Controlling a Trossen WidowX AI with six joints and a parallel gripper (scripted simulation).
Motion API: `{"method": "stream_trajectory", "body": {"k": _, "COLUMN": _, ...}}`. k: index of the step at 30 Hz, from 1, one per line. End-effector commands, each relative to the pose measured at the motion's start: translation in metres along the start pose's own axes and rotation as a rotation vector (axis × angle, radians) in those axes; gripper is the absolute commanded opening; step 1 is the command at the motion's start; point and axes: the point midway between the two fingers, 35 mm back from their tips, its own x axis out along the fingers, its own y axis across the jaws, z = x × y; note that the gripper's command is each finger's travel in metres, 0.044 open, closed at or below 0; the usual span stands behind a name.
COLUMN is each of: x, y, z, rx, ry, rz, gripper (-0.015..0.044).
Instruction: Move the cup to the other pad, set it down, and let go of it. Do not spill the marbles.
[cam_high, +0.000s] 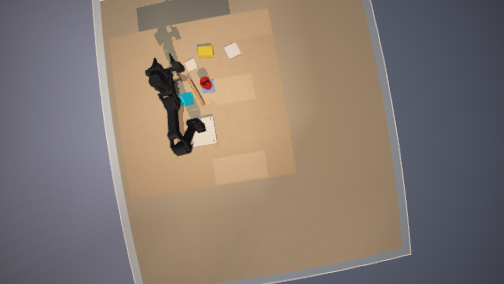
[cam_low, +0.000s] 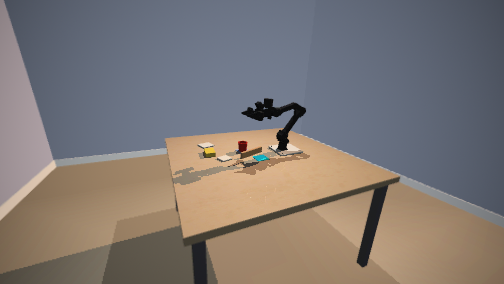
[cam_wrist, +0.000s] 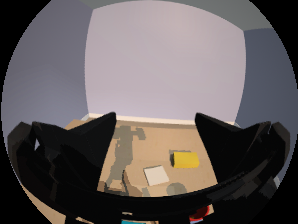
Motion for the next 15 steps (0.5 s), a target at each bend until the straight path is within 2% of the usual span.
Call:
{"method": "stream_trajectory", "body": {"k": 1, "x": 0.002, "y": -0.001, "z": -0.003, "rx": -0.016, "ry": 0.017, "rz": -0.004, "gripper": 0.0374}}
{"method": "stream_trajectory", "body": {"k": 3, "x": 0.013, "y": -0.013, "z": -0.025, "rx": -0.139, "ry": 0.159, "rz": -0.025, "gripper": 0.0321}}
{"method": "stream_trajectory", "body": {"k": 5, "x": 0.022, "y": -0.031, "z": -0.06, "rx": -0.31, "ry": 0.377, "rz": -0.023, "gripper": 0.0269}}
{"method": "stream_trajectory", "body": {"k": 9, "x": 0.016, "y": -0.065, "z": -0.12, "rx": -0.571, "ry": 0.788, "rz": 0.094, "gripper": 0.0164}}
{"method": "stream_trajectory", "body": {"k": 10, "x": 0.012, "y": -0.07, "z": -0.129, "rx": -0.607, "ry": 0.855, "rz": 0.129, "gripper": 0.0148}}
{"method": "stream_trajectory", "body": {"k": 15, "x": -0.013, "y": -0.092, "z": -0.166, "rx": -0.73, "ry": 1.164, "rz": 0.375, "gripper": 0.0148}}
